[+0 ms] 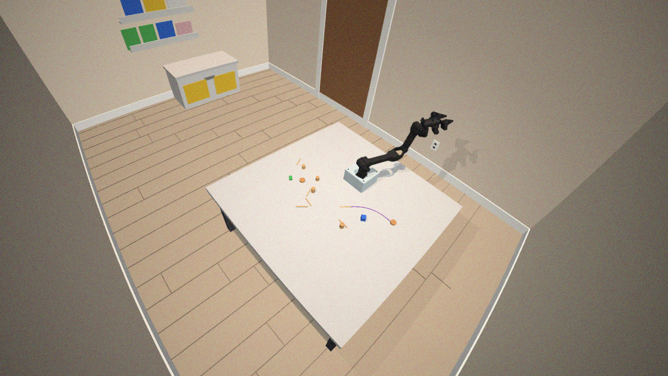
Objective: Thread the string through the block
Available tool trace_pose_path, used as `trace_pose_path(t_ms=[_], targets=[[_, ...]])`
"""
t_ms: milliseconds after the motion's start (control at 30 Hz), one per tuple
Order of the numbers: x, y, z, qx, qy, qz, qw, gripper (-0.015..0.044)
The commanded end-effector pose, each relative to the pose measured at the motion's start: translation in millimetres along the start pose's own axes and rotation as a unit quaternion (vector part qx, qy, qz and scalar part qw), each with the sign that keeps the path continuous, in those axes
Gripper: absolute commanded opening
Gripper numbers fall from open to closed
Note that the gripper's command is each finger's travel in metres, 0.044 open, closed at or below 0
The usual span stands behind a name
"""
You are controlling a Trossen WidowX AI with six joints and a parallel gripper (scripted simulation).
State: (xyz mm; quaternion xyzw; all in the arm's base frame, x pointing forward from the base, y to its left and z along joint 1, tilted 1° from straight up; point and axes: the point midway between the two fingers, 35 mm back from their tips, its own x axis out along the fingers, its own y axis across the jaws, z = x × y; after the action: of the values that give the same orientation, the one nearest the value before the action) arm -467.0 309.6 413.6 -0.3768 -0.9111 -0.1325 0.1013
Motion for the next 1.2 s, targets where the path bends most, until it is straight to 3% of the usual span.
trace_pose_path(t_ms=[0, 100, 467, 700, 800, 1167], targets=[[0, 0, 0, 0.0, 0.0, 0.0, 1.0, 0.0426], [-3, 0, -11, 0.0, 0.013, 0.0, 1.0, 0.044], [-62, 12, -155, 0.003, 0.187, 0.013, 0.982, 0.044], [-122, 37, -239, 0.013, 0.305, 0.037, 0.951, 0.044], [-142, 48, -257, 0.008, 0.321, 0.056, 0.945, 0.044], [-261, 94, -351, 0.054, 0.468, 0.103, 0.876, 0.044]])
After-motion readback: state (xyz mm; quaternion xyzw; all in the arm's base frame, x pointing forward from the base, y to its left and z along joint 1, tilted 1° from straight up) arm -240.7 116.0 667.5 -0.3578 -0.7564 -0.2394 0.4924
